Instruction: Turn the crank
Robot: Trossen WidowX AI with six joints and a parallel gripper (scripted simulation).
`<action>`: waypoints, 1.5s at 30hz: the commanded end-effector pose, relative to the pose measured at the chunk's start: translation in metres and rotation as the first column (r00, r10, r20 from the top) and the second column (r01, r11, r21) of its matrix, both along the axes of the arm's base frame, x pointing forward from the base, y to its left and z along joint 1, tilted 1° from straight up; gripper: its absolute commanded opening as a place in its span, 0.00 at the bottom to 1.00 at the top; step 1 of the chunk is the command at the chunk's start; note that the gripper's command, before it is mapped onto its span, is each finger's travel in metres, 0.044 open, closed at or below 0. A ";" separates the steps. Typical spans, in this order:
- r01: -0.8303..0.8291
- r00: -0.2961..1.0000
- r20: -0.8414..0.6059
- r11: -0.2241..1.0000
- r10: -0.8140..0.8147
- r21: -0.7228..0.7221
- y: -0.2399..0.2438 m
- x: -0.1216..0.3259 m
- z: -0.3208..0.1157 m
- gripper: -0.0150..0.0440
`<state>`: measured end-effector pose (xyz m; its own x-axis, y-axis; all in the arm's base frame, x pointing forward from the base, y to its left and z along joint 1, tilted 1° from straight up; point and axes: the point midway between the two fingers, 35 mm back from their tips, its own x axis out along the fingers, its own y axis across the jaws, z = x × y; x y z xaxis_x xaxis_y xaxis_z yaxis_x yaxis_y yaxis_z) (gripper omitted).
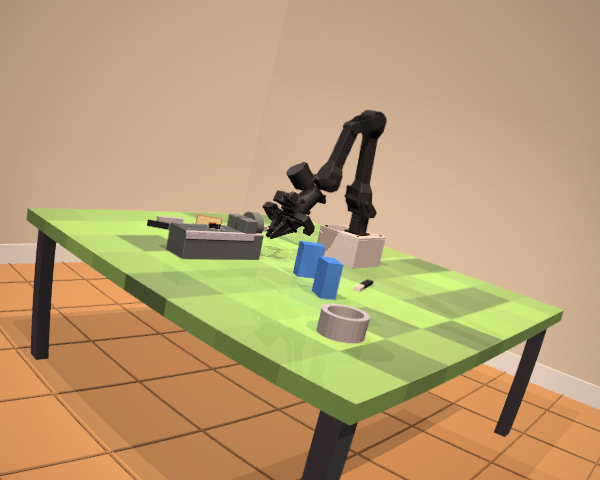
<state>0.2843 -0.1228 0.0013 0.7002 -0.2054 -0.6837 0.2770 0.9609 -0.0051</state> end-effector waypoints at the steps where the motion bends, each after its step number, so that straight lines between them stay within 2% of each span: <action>1: -0.002 1.000 0.006 1.000 0.002 0.003 0.001 0.000 0.009 0.25; 18: -0.002 1.000 0.006 1.000 0.002 0.001 -0.018 -0.006 0.033 0.25; 45: -0.002 1.000 0.005 1.000 0.002 0.000 -0.037 -0.012 0.033 0.25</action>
